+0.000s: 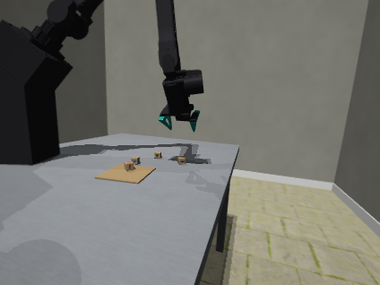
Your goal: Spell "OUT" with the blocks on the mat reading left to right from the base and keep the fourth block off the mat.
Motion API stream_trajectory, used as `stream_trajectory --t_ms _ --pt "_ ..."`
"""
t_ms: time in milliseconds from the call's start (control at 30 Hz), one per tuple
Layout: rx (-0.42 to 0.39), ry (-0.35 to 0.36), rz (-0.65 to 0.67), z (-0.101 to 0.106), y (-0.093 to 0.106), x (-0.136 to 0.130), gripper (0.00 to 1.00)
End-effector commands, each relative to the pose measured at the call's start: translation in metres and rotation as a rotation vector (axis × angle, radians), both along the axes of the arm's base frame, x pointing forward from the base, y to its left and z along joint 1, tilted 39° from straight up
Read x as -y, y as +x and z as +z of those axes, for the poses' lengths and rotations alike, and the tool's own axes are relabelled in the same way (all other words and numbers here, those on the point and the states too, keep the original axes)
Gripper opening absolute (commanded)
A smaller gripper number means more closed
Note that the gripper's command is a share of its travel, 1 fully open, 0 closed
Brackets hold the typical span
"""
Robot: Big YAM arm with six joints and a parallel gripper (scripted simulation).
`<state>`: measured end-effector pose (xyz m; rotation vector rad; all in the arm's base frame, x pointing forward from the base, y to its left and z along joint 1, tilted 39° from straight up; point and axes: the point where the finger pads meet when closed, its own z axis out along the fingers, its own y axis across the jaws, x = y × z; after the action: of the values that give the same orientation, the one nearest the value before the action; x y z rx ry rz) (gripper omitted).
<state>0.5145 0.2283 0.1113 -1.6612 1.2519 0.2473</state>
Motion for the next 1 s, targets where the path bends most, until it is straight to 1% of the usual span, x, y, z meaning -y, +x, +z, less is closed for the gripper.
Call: stream_trajectory --t_ms 0,33,67,967 --pt "0.043 0.002 0.022 0.02 0.003 -0.008 1.0" --pt "0.013 -0.004 0.018 0.005 -0.001 -0.005 1.0" --pt "0.009 -0.005 0.018 0.003 -0.002 -0.005 1.0" --pt "0.009 -0.004 0.018 0.003 -0.001 -0.005 1.0"
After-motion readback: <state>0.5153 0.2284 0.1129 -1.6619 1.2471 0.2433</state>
